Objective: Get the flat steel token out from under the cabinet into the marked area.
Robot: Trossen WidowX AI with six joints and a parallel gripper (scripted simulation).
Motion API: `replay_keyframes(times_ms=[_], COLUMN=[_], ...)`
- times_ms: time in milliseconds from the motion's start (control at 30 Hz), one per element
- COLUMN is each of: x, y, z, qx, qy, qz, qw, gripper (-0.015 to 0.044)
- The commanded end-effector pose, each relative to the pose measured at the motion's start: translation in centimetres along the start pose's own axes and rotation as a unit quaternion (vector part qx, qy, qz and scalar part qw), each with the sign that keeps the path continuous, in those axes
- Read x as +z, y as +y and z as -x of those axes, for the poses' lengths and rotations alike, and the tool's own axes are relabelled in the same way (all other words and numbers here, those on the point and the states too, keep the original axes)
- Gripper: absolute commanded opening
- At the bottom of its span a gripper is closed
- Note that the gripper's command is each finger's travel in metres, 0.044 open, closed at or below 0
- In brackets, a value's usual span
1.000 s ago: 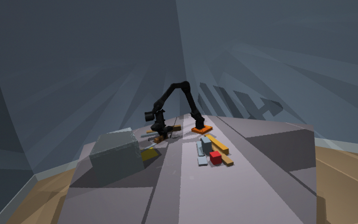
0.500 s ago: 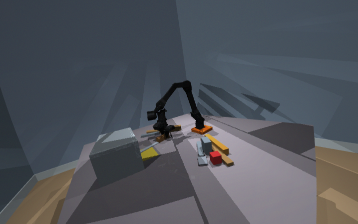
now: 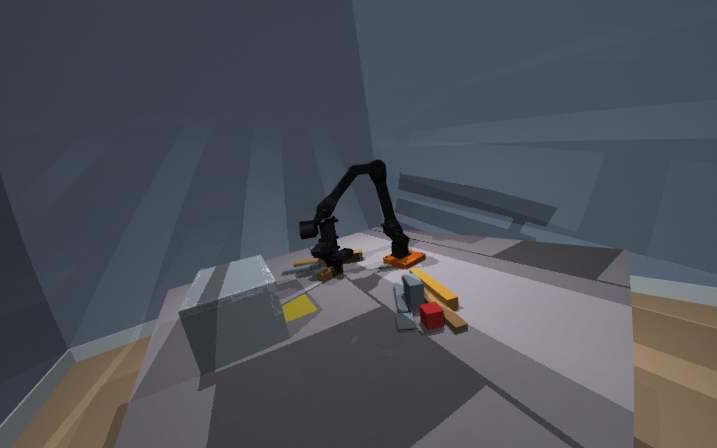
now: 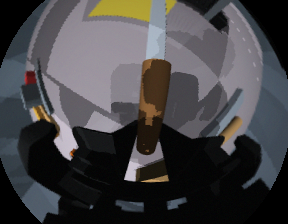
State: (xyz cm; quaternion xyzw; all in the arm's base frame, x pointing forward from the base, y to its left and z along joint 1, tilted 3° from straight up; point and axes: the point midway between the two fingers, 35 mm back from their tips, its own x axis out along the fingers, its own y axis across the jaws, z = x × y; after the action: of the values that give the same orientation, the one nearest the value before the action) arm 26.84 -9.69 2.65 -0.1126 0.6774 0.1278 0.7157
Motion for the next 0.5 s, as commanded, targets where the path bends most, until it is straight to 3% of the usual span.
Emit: replay_keyframes(times_ms=[0,467], x=[-0.8,-3.2], y=[0.0,-0.1], z=[-0.1,-0.1], qx=[0.001,0.001], qy=[0.001,0.002], qz=[0.0,0.0], qw=[1.0,1.0], gripper=[0.0,0.0])
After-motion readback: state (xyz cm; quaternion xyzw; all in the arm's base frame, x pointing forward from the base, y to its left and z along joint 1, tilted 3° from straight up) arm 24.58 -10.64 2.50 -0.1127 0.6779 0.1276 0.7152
